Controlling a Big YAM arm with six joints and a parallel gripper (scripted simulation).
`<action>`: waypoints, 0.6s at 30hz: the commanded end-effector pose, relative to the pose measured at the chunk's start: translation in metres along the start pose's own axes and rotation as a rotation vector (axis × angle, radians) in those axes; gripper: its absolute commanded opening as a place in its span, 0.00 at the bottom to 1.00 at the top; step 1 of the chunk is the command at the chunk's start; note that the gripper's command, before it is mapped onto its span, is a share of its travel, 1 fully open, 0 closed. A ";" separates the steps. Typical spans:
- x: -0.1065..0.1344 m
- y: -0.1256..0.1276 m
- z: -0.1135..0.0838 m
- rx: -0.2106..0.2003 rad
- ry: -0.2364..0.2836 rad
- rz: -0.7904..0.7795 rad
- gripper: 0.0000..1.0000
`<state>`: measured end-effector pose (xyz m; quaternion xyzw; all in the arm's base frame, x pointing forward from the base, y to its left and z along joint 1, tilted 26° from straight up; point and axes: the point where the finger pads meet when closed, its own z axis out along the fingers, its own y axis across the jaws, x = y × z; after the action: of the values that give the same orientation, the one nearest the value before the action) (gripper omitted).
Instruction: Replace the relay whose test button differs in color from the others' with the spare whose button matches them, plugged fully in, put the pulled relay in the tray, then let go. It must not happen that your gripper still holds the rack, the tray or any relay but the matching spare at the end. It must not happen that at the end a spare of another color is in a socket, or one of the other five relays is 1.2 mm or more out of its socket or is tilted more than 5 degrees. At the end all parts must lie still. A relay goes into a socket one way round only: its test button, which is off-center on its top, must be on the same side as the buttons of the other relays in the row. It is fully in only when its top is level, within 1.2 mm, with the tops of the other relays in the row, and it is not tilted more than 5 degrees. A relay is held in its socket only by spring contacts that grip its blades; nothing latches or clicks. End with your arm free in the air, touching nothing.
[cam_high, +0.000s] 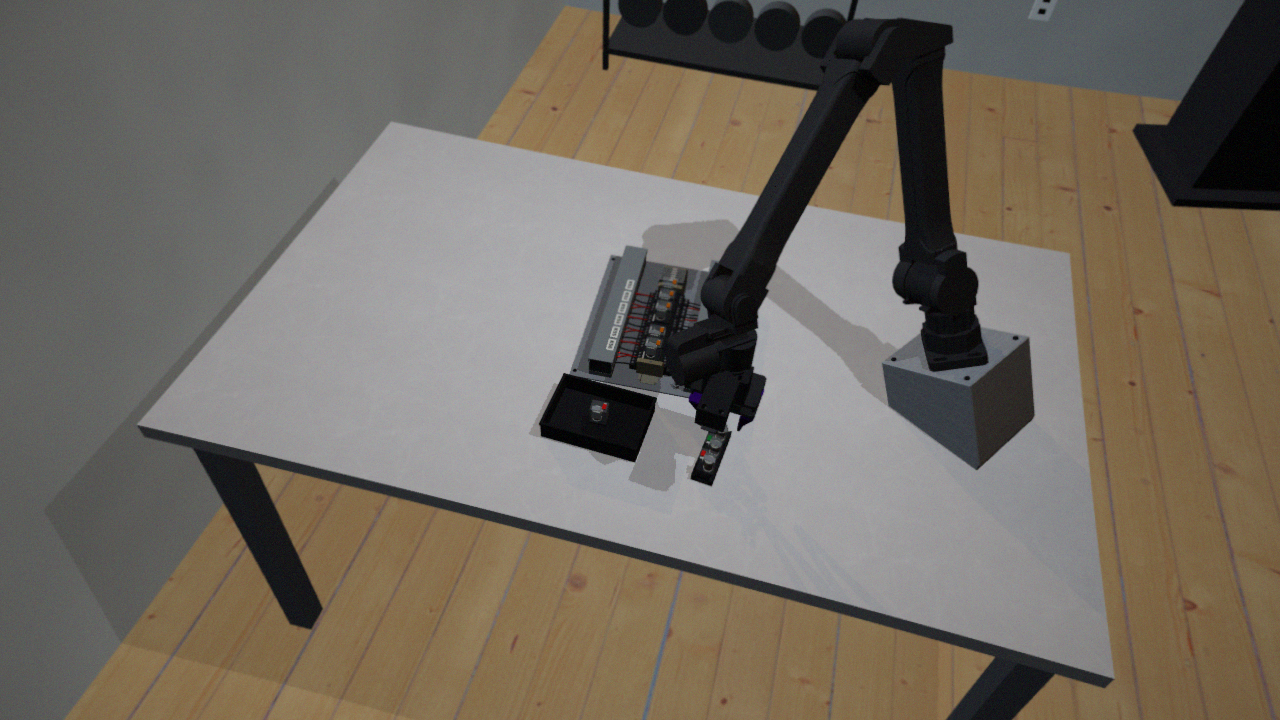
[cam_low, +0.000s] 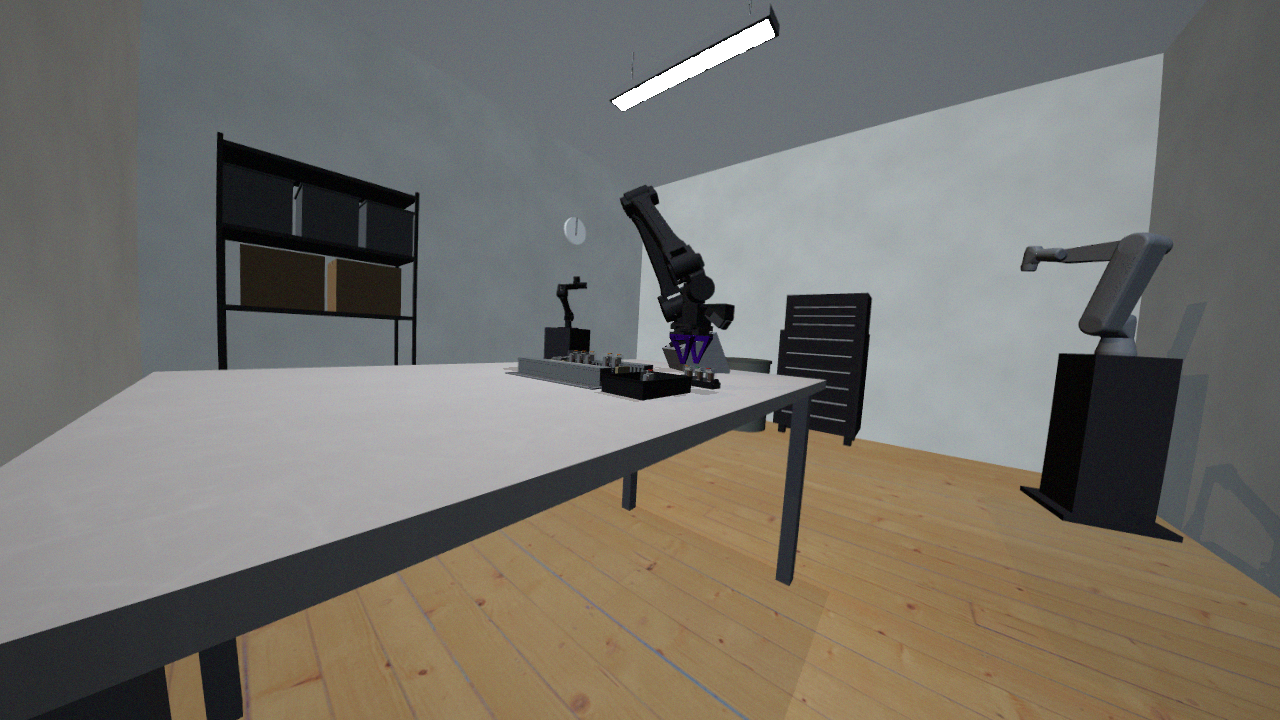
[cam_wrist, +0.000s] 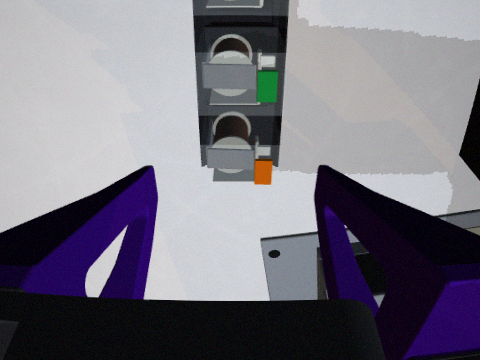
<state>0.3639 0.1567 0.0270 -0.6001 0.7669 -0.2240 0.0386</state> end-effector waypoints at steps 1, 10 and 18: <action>-0.005 -0.015 -0.005 0.019 -0.023 0.013 0.59; -0.005 -0.014 -0.004 0.017 -0.021 0.011 0.59; -0.005 -0.014 -0.004 0.016 -0.020 0.010 0.59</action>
<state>0.3639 0.1567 0.0270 -0.6002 0.7669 -0.2241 0.0386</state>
